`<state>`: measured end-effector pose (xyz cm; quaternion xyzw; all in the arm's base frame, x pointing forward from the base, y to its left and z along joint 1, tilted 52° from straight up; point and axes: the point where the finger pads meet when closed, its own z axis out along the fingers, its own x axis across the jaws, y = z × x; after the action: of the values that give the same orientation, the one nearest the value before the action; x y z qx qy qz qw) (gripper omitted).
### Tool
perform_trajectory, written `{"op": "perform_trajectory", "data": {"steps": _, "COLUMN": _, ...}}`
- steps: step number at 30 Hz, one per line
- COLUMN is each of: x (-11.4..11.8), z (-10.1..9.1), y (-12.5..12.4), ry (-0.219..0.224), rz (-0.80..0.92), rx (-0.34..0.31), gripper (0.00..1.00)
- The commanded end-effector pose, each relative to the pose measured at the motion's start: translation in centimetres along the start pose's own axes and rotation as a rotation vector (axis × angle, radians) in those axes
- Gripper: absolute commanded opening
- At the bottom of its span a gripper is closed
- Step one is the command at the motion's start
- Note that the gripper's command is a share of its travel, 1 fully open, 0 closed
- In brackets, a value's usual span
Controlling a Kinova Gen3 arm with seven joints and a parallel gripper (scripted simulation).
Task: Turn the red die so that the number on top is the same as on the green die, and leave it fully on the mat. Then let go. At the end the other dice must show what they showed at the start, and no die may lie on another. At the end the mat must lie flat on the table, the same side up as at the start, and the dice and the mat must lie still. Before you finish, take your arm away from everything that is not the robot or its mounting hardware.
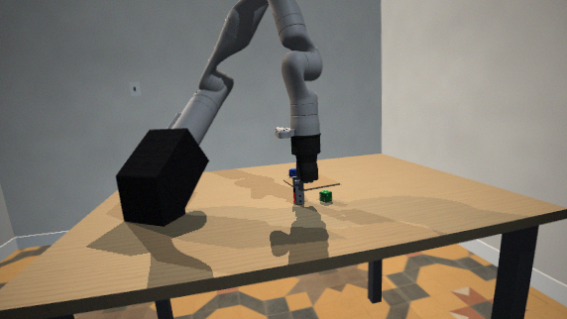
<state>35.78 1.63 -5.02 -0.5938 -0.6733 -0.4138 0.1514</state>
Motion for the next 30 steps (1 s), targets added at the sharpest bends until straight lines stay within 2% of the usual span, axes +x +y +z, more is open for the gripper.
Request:
{"op": "perform_trajectory", "data": {"steps": 1, "x": -0.1, "z": -0.1, "y": 0.0, "ry": -0.001, "rz": 0.000, "rx": -0.001, "gripper": 0.49}}
{"op": "perform_trajectory", "data": {"steps": 11, "x": -0.1, "z": -0.1, "y": 0.0, "ry": -0.001, "rz": 0.000, "rx": -0.001, "gripper": 0.49}}
{"op": "perform_trajectory", "data": {"steps": 19, "x": 0.0, "z": -1.7, "y": 0.0, "ry": -0.001, "rz": 0.000, "rx": -0.001, "gripper": 0.49}}
{"op": "perform_trajectory", "data": {"steps": 30, "x": 0.0, "z": -7.7, "y": 0.0, "ry": -0.001, "rz": 0.000, "rx": -0.001, "gripper": 0.49}}
